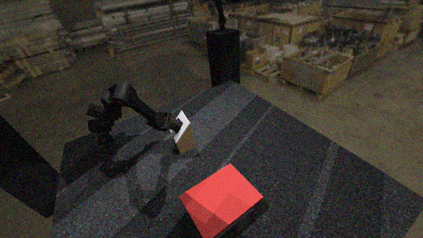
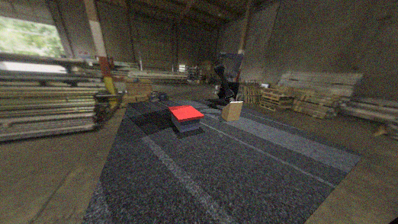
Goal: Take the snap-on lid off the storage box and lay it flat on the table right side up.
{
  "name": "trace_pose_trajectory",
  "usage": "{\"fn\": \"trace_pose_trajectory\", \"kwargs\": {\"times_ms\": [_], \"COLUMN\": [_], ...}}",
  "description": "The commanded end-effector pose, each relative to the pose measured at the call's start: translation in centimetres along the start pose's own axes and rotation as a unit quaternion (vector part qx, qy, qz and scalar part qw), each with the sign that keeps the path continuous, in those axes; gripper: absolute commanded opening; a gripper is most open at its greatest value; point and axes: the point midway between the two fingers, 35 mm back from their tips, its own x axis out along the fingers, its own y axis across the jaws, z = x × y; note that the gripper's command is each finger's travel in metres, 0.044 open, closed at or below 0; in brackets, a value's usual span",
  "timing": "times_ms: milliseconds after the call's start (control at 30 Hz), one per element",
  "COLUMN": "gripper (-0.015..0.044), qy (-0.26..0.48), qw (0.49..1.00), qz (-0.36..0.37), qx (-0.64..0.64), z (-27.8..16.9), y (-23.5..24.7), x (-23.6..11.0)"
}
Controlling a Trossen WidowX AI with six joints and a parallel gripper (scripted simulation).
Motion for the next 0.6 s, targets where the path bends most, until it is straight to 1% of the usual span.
{"fn": "trace_pose_trajectory", "kwargs": {"times_ms": [0, 67, 167, 233, 300, 467, 567], "gripper": [0.0374, 0.0321, 0.0243, 0.0235, 0.0235, 0.0235, 0.0235], "qy": [0.0, 0.0, 0.001, 0.003, 0.004, 0.009, -0.002], "qw": [1.0, 1.0, 1.0, 1.0, 1.0, 1.0, 0.999], "qz": [0.0, 0.001, 0.001, 0.001, 0.001, 0.002, 0.037], "qx": [0.0, -0.003, -0.004, -0.003, -0.001, 0.005, 0.021], "z": [0.1, 1.2, 3.6, 5.2, 6.1, 6.0, 6.8], "y": [-0.1, -0.9, -2.3, -2.8, -2.9, -3.6, -1.5], "x": [-0.1, -1.1, -3.9, -5.9, -7.2, -7.2, -5.8]}}
